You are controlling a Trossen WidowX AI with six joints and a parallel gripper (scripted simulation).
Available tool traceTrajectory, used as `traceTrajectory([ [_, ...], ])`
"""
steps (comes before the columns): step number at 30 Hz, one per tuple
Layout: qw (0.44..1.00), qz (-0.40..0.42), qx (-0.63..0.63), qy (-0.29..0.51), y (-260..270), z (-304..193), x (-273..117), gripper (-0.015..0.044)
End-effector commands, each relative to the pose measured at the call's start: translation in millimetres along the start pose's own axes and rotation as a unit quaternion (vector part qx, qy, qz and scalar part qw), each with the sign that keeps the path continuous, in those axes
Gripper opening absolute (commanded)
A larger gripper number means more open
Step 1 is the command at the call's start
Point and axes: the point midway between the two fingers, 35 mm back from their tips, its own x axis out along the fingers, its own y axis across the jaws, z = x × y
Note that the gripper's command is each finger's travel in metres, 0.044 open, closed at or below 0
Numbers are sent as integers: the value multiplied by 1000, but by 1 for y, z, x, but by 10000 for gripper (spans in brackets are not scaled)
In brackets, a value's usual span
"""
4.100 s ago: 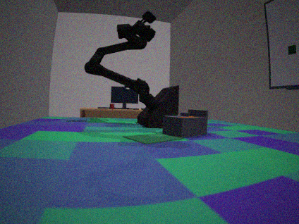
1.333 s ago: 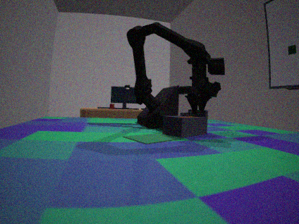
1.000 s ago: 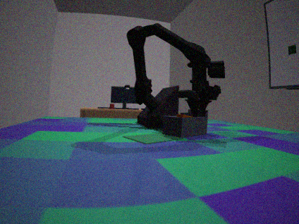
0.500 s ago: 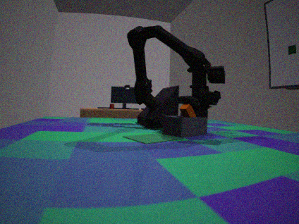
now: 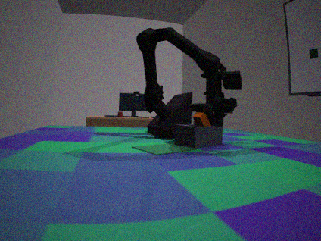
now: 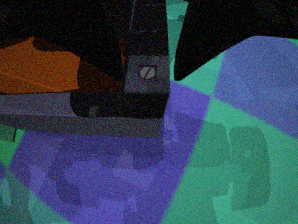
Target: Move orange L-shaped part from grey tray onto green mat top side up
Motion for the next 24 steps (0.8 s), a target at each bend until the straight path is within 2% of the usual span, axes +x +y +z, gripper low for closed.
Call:
traceTrajectory([
  [1, 1000, 0, 0, 0, 0, 0, 0, 180],
  [14, 1000, -3, -2, 2, 11, -1, -15, 180],
  [17, 1000, -2, -3, 1, 9, 2, -35, 180],
  [22, 1000, -1, -3, 2, 2, 1, -100, 180],
  [24, 1000, -1, -3, 2, 0, -1, -109, 180],
])
